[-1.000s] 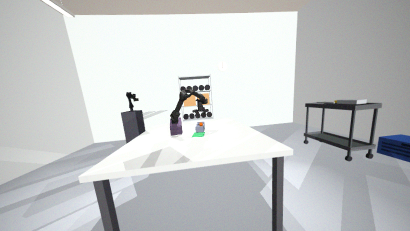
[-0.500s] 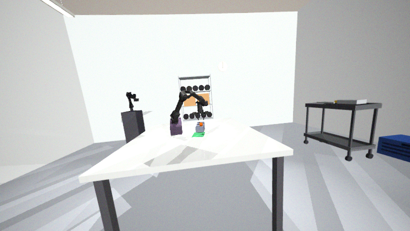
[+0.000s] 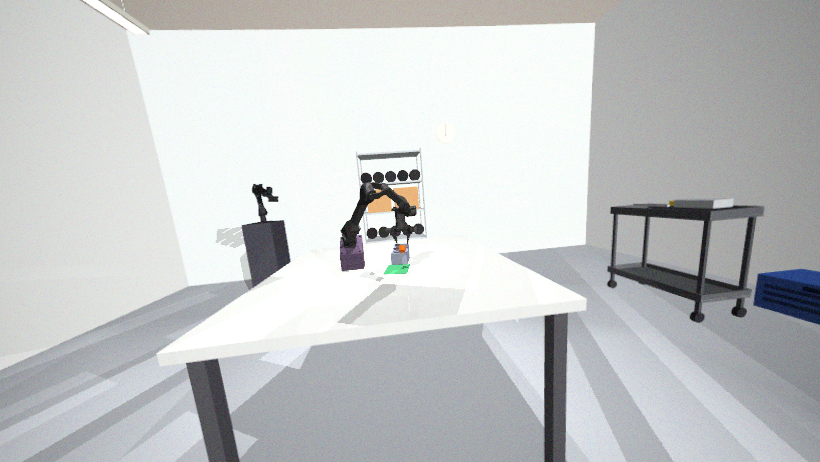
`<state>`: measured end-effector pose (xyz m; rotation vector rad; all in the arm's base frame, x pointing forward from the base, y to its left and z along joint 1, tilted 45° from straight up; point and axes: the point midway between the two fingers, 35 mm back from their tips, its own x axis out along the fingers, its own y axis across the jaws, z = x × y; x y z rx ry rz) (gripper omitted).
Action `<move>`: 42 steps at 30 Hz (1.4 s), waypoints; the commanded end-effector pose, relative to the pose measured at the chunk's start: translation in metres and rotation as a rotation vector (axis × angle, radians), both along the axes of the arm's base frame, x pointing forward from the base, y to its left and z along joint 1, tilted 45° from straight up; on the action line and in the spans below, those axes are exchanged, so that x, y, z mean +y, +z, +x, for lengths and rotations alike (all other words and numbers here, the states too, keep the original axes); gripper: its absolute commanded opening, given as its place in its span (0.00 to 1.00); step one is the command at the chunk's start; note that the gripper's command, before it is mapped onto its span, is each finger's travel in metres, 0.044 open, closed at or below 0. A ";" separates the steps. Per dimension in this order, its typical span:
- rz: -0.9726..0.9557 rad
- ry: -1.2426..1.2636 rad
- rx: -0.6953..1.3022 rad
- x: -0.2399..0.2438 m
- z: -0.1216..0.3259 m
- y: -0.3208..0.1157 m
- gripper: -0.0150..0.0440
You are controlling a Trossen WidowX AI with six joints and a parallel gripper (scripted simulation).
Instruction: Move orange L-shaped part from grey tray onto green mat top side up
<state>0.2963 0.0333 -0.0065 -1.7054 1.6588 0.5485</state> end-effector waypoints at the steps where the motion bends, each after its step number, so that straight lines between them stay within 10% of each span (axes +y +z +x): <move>1: -0.007 0.006 0.007 -0.006 -0.001 -0.006 0.73; 19: -0.009 0.005 0.007 -0.025 0.000 -0.024 0.73; 24: -0.003 -0.001 0.000 -0.022 0.002 -0.021 0.51; 42: -0.003 -0.001 0.000 -0.022 0.002 -0.021 0.25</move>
